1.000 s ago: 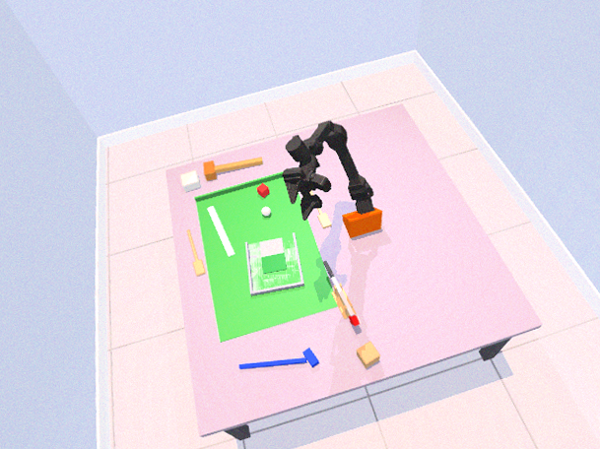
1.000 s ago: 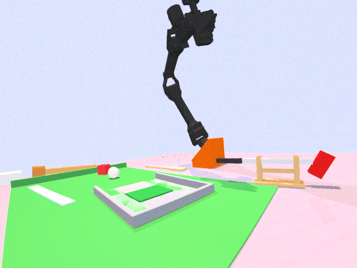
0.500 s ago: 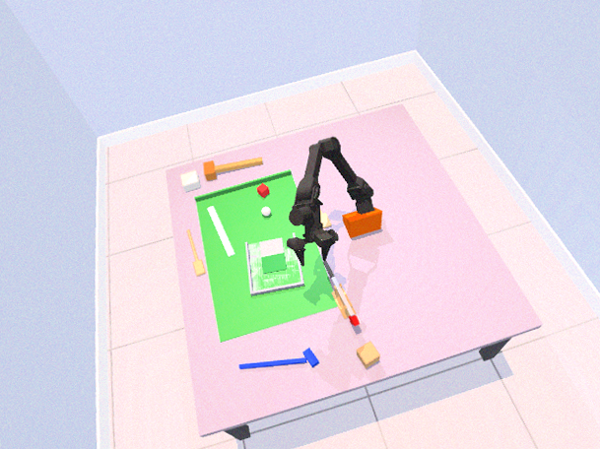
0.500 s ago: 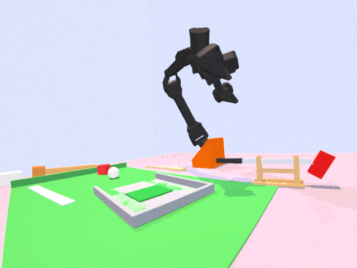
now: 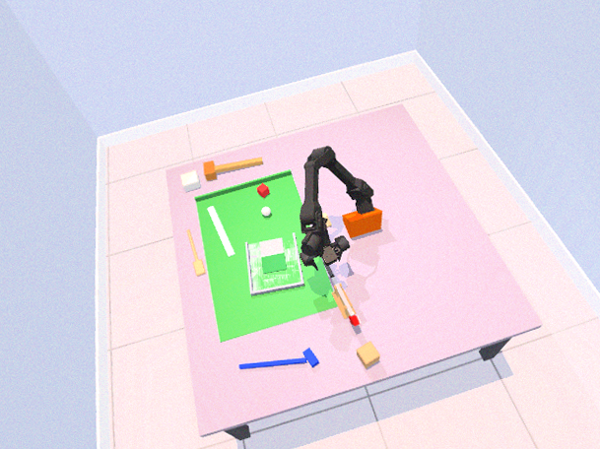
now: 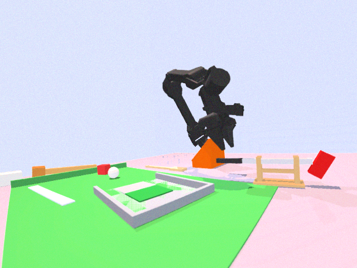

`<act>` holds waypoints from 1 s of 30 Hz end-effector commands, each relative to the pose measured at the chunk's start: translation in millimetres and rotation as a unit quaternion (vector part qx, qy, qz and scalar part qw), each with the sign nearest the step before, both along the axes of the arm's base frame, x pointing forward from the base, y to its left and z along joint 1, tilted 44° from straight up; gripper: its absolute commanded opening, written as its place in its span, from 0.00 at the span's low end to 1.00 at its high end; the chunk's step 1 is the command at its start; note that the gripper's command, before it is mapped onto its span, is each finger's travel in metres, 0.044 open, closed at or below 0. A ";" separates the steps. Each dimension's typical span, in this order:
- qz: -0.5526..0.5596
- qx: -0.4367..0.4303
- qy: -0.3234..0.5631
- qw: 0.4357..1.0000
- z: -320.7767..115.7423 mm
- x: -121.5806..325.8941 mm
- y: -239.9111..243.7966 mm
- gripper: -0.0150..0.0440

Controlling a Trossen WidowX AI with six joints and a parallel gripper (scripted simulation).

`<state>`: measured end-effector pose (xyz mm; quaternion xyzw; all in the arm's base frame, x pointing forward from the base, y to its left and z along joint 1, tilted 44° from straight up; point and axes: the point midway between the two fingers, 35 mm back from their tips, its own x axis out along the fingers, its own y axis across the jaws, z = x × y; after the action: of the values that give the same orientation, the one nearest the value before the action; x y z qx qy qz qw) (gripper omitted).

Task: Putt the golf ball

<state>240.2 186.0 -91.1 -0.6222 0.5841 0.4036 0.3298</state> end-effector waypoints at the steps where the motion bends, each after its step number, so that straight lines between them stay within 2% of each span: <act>1: -0.004 -0.007 -0.002 1.000 -7.7 -0.3 -9.4 1.00; 12: -0.004 -0.007 -0.003 1.000 -32.6 0.3 -32.0 1.00; 30: -0.004 -0.008 -0.003 1.000 -47.8 0.8 -46.6 1.00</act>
<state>241.8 143.8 -134.8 -0.6207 0.5889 0.3968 0.3323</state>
